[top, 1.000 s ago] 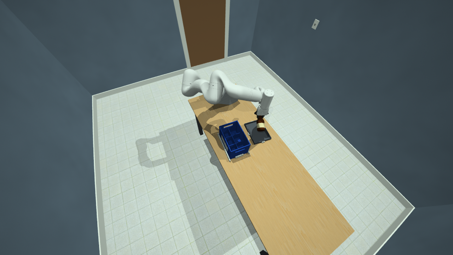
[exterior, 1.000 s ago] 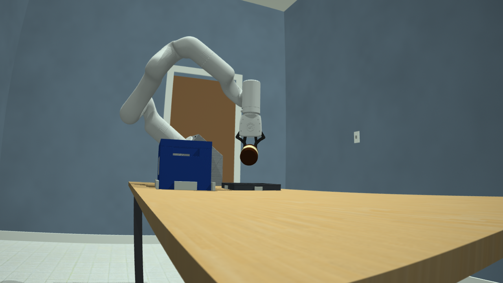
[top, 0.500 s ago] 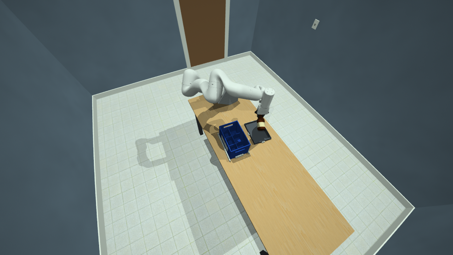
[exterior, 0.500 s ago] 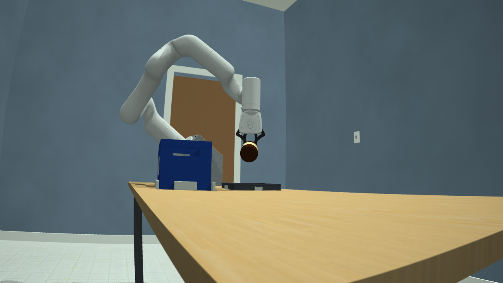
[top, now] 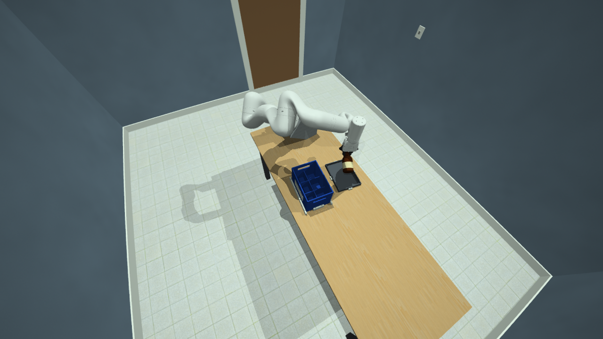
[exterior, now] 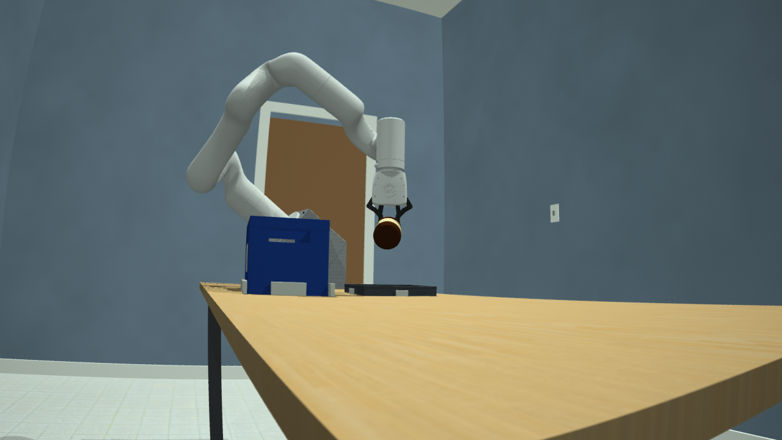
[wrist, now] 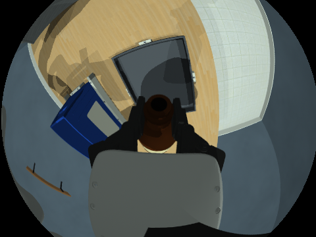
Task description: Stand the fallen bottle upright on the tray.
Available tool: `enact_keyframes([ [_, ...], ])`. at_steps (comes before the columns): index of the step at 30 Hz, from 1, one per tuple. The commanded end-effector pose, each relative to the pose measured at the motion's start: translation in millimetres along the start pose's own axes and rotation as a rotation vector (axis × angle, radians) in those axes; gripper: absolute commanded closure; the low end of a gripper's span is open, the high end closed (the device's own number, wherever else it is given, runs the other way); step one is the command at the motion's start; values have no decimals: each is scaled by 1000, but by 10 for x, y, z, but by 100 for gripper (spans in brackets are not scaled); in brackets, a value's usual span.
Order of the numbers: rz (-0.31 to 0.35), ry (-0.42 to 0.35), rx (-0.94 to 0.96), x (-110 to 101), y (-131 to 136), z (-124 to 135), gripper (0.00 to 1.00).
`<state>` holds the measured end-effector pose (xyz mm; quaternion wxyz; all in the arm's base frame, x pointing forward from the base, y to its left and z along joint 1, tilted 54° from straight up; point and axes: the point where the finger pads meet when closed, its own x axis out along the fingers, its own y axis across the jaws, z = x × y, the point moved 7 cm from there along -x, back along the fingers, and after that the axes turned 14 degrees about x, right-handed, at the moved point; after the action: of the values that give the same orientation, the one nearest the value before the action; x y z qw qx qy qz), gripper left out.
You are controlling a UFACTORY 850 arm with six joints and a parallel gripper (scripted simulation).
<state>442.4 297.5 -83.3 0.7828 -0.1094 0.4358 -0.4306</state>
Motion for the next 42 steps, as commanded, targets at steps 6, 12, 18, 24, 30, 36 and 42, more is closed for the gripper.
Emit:
enact_keyframes([
  [6, 2, 0, 1, -28, 5, 3, 100],
  [12, 2, 0, 1, -31, 5, 3, 100],
  [18, 2, 0, 1, -31, 5, 3, 100],
  [24, 2, 0, 1, -31, 5, 3, 100],
  [30, 2, 0, -4, -31, 5, 3, 100],
  [36, 2, 0, -31, -31, 5, 3, 100],
  [42, 2, 0, -114, -31, 5, 3, 100],
])
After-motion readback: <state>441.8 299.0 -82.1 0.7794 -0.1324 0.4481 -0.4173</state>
